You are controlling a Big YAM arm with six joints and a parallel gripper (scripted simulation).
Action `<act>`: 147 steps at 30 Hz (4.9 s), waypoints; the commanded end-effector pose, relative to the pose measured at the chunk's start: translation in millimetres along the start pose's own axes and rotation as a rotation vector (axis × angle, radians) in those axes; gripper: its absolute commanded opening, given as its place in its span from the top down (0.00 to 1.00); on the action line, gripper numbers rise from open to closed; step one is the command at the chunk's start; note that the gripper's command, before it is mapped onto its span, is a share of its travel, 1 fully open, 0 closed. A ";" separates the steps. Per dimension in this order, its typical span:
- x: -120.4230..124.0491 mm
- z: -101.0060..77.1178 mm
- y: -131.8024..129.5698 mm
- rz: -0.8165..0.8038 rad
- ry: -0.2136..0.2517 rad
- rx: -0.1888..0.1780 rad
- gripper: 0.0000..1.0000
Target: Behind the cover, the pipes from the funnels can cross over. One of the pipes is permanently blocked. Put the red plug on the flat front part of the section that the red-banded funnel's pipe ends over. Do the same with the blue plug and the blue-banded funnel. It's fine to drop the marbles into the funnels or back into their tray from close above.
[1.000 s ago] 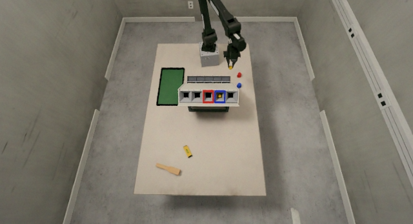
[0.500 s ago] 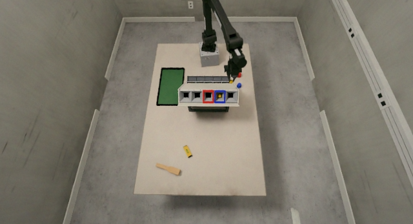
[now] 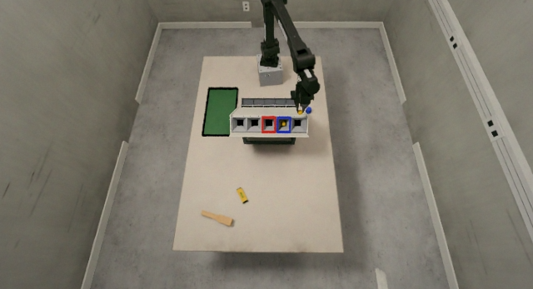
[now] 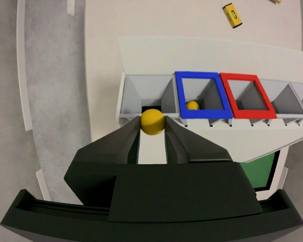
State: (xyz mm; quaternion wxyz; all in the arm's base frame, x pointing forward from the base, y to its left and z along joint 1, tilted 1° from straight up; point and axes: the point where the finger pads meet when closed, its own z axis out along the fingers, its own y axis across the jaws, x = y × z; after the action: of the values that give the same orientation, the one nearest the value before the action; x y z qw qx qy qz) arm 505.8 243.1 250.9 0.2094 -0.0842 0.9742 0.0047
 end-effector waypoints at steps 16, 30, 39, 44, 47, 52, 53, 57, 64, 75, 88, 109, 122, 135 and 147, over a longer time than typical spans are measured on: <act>-33.4 -0.4 2.1 0.002 -0.024 -0.006 1.00; -33.5 -0.2 2.0 0.001 -0.015 -0.003 1.00; -33.7 0.0 1.9 0.001 -0.013 -0.002 1.00; -33.9 0.1 1.9 0.001 -0.021 -0.004 1.00; -34.0 0.1 2.0 0.001 -0.026 -0.006 1.00; -34.2 0.1 2.0 0.001 -0.034 -0.008 1.00; -34.3 0.1 2.0 0.001 -0.036 -0.008 1.00; -34.2 0.1 2.1 0.001 -0.036 -0.008 1.00; -33.9 -0.1 2.1 0.002 -0.036 -0.008 1.00; -36.0 -0.1 2.0 0.001 -0.030 -0.006 1.00; -45.4 0.3 1.4 -0.002 -0.004 0.000 1.00; -44.5 5.6 0.9 -0.002 -0.009 -0.001 1.00; -22.1 27.8 1.8 0.001 -0.037 -0.008 1.00; -22.4 25.9 2.8 0.000 -0.013 -0.002 0.41; -14.6 33.2 1.7 -0.002 -0.001 0.001 0.41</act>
State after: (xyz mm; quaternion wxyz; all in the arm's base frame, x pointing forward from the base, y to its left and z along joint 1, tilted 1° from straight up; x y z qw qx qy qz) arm 529.5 247.4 219.2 0.2013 -0.0863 0.9757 0.0008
